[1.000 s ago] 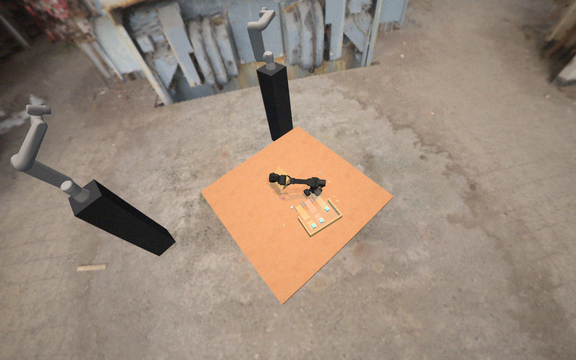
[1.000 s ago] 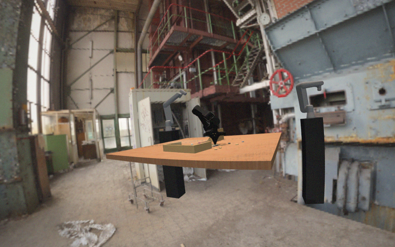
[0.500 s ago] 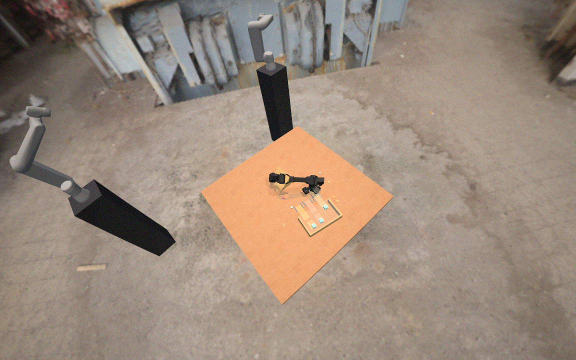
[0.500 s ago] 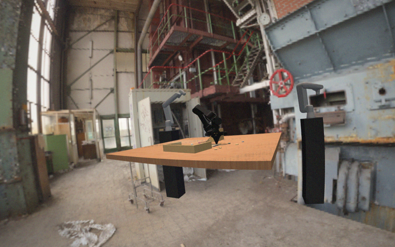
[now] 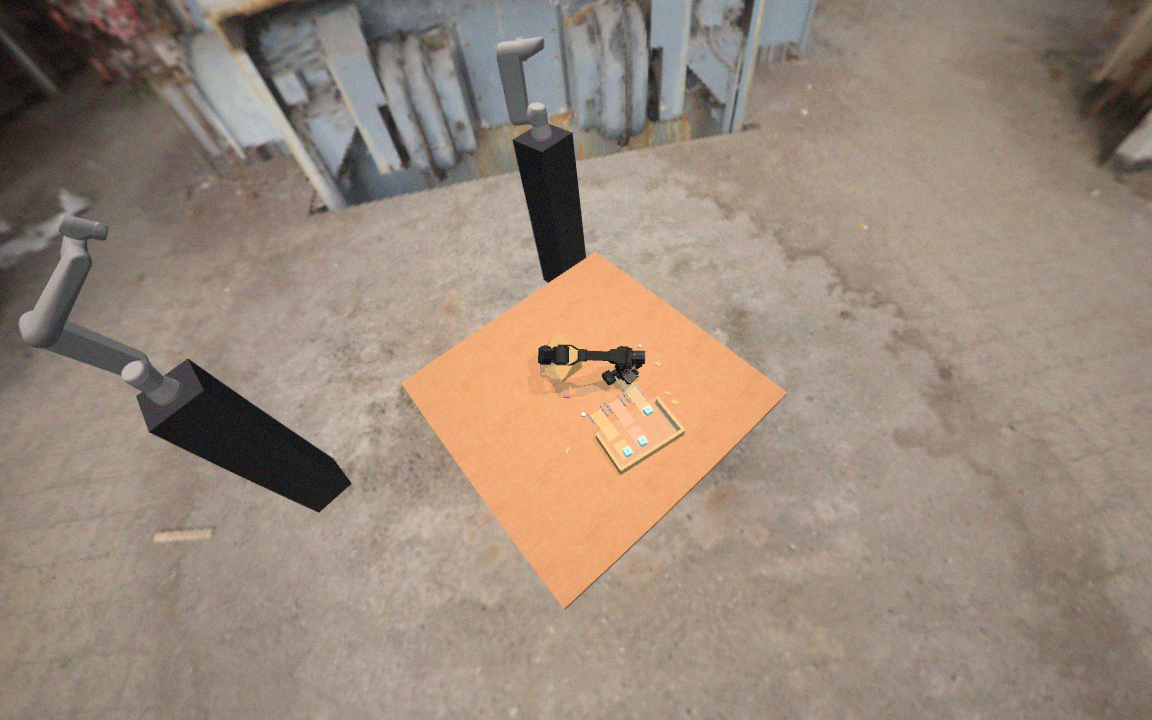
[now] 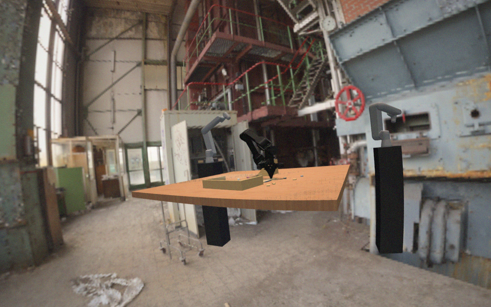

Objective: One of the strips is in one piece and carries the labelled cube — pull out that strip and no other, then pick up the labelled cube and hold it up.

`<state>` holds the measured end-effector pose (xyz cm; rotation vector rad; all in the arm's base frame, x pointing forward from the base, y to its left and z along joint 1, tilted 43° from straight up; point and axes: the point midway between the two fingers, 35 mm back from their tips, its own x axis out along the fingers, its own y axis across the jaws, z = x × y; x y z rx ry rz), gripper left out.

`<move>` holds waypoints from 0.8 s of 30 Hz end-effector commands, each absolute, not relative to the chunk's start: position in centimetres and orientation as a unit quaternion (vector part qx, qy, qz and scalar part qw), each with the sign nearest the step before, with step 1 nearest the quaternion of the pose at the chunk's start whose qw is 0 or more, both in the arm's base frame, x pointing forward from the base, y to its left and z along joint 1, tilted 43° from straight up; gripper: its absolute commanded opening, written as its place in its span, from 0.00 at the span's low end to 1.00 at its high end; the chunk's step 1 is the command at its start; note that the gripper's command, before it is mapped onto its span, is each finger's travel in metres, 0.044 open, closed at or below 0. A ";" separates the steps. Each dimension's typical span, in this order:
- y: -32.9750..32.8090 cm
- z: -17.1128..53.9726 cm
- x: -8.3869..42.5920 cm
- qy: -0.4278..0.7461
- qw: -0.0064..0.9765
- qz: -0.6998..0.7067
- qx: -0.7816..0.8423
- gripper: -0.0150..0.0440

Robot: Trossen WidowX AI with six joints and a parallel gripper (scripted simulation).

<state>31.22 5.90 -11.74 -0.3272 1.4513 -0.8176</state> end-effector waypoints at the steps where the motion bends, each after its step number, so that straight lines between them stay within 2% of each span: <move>1: 5.8 -12.1 30.1 0.649 0.653 -0.363 -0.144 0.25; 24: 6.9 -12.6 26.6 0.650 0.652 -0.362 -0.144 0.25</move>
